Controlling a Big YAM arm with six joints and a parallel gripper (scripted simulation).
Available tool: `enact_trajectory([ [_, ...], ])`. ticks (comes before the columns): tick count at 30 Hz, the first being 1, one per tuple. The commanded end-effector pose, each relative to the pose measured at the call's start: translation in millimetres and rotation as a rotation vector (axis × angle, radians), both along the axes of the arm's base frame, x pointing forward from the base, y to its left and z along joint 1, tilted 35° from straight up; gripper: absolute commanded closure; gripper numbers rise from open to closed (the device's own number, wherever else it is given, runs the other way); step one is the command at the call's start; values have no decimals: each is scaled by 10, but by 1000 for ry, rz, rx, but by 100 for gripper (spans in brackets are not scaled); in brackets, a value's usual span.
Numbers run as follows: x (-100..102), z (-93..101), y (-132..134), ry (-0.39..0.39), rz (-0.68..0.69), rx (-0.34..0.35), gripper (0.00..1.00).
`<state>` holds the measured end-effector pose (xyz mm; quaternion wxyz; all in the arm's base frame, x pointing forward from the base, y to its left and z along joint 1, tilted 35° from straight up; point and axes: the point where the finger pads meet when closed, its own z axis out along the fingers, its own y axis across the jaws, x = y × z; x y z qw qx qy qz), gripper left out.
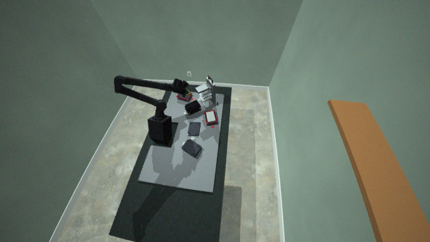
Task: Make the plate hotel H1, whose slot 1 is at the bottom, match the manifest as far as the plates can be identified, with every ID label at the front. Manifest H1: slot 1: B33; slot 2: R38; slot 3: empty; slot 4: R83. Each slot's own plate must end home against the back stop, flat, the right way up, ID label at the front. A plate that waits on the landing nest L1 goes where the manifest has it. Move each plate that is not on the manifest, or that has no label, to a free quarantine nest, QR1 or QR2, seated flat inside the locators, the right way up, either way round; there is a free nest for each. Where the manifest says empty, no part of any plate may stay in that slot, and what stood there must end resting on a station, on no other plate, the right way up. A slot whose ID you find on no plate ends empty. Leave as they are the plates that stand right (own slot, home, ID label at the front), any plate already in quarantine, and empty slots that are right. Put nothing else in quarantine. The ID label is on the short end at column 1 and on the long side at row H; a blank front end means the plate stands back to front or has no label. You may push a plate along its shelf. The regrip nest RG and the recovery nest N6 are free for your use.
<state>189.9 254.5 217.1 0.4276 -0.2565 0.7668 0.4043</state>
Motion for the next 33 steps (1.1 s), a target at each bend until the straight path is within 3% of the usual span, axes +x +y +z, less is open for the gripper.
enact_trajectory([
  [1, 87, 432, 95, -54, -1, 65, 100],
  [9, 119, 431, 116, -53, -3, 63, 100],
  [10, 112, 338, 107, -42, -3, 51, 100],
  [12, 138, 452, 129, -55, -4, 64, 100],
  [26, 205, 478, 172, -55, -7, 63, 100],
  [27, 199, 396, 164, -45, -7, 53, 100],
  [33, 245, 495, 197, -56, -9, 62, 100],
])
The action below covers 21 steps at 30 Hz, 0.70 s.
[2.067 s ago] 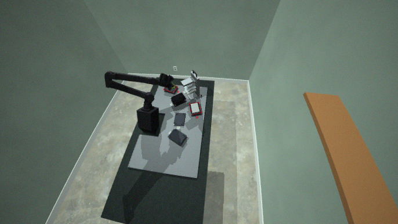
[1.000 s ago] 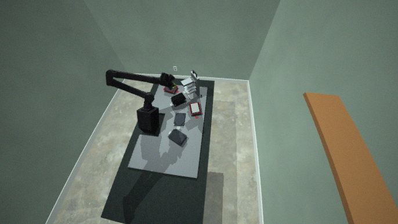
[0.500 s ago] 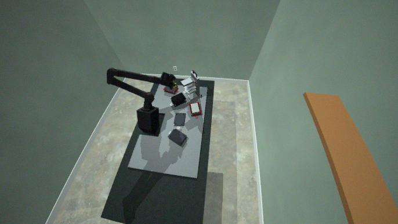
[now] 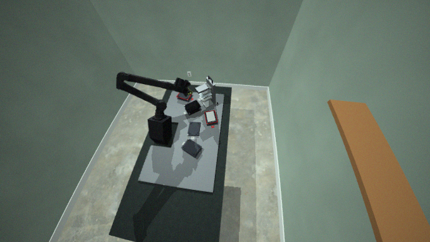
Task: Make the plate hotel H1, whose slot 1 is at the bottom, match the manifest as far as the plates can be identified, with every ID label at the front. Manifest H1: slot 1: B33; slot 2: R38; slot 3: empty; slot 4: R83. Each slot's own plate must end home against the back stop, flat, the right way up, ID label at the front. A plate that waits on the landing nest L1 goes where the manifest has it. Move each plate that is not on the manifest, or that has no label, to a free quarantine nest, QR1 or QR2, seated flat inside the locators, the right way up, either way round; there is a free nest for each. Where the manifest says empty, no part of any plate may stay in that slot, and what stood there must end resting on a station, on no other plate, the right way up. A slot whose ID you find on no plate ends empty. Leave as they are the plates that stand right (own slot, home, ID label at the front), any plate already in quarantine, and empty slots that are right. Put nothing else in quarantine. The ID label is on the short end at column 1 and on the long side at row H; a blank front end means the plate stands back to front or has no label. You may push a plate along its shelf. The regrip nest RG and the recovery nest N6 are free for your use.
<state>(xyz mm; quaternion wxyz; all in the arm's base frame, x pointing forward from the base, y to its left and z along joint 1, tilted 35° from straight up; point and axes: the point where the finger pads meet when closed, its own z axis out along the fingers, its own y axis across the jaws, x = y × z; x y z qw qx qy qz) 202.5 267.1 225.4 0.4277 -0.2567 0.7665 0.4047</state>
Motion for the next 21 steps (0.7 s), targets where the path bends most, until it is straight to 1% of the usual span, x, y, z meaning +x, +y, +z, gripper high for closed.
enact_trajectory([
  [1, 126, 415, 76, -55, -10, 61, 100],
  [10, 165, 429, 100, -56, -13, 61, 100],
  [11, 158, 352, 92, -46, -13, 51, 100],
  [12, 175, 425, 106, -55, -13, 59, 100],
  [13, 182, 438, 111, -56, -13, 61, 100],
  [21, 222, 457, 143, -56, -14, 60, 100],
])
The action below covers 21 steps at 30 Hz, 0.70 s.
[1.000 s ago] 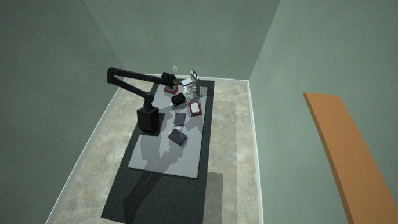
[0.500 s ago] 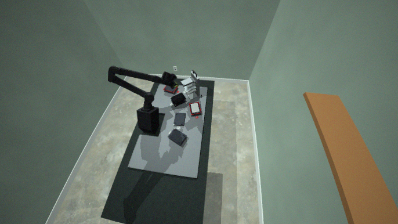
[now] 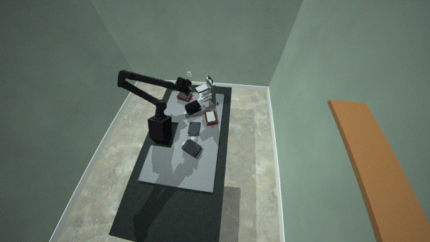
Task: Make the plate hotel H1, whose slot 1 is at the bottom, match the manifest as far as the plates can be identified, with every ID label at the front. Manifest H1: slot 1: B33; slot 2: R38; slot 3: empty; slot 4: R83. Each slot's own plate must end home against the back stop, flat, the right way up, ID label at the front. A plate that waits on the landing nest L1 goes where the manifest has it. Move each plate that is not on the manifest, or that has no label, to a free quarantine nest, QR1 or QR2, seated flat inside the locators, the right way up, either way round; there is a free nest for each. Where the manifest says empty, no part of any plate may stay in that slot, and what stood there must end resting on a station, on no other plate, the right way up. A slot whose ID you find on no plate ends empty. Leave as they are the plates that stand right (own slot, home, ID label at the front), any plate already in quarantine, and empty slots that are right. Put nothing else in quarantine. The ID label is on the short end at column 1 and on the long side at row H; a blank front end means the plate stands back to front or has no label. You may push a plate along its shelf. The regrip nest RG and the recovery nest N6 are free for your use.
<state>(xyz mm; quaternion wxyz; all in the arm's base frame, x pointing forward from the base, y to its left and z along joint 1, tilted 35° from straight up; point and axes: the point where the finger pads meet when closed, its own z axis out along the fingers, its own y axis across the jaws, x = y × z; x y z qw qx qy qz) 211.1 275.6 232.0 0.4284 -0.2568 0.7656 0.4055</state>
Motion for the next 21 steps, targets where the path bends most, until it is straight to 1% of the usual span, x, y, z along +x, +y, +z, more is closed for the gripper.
enact_trajectory([
  [1, 141, 393, 62, -55, -15, 58, 100],
  [6, 153, 397, 75, -55, -14, 57, 100],
  [7, 143, 309, 65, -44, -14, 47, 100],
  [8, 161, 383, 80, -53, -15, 55, 100],
  [9, 169, 407, 87, -55, -15, 57, 100],
  [21, 225, 430, 137, -55, -15, 56, 100],
])
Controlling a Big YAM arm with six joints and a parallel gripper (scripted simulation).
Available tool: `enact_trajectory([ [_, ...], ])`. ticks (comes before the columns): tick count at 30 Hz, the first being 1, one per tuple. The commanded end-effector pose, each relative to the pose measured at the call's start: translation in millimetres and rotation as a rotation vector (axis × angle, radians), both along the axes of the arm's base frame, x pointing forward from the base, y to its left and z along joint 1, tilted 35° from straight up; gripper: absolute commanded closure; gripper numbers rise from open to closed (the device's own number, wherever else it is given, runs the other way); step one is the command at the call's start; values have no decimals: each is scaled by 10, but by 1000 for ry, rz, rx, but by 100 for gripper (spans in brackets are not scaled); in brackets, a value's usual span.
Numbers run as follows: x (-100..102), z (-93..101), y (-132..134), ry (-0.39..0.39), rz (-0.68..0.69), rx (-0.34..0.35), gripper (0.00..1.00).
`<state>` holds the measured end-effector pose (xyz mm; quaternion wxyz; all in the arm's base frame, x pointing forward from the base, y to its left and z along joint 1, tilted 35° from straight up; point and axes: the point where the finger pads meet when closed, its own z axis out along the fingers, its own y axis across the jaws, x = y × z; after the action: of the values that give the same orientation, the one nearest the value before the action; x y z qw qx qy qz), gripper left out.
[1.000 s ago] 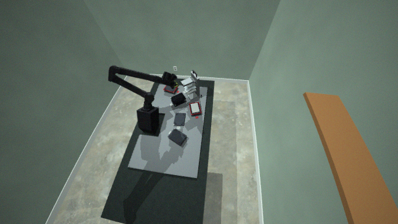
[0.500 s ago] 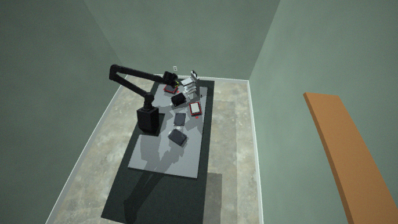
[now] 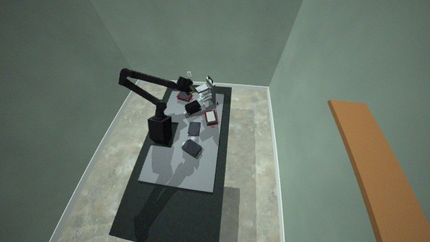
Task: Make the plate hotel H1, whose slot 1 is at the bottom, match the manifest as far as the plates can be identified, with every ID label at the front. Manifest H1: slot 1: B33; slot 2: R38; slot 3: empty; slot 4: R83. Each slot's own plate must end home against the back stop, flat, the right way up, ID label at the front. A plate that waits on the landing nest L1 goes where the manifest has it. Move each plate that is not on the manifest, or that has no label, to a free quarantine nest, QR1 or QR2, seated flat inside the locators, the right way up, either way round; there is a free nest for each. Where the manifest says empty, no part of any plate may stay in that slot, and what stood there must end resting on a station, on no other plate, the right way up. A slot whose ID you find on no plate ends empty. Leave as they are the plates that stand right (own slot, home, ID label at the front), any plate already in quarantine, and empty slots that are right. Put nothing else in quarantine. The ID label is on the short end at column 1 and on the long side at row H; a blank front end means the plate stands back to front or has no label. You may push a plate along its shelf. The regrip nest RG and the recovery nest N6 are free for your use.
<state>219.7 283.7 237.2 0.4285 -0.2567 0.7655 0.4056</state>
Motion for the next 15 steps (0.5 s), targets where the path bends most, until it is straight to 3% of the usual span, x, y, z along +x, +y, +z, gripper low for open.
enact_trajectory([
  [1, 139, 377, 56, -55, -15, 55, 100],
  [3, 127, 292, 46, -45, -14, 45, 100],
  [5, 154, 389, 69, -56, -15, 56, 100],
  [15, 200, 413, 111, -56, -14, 55, 100],
])
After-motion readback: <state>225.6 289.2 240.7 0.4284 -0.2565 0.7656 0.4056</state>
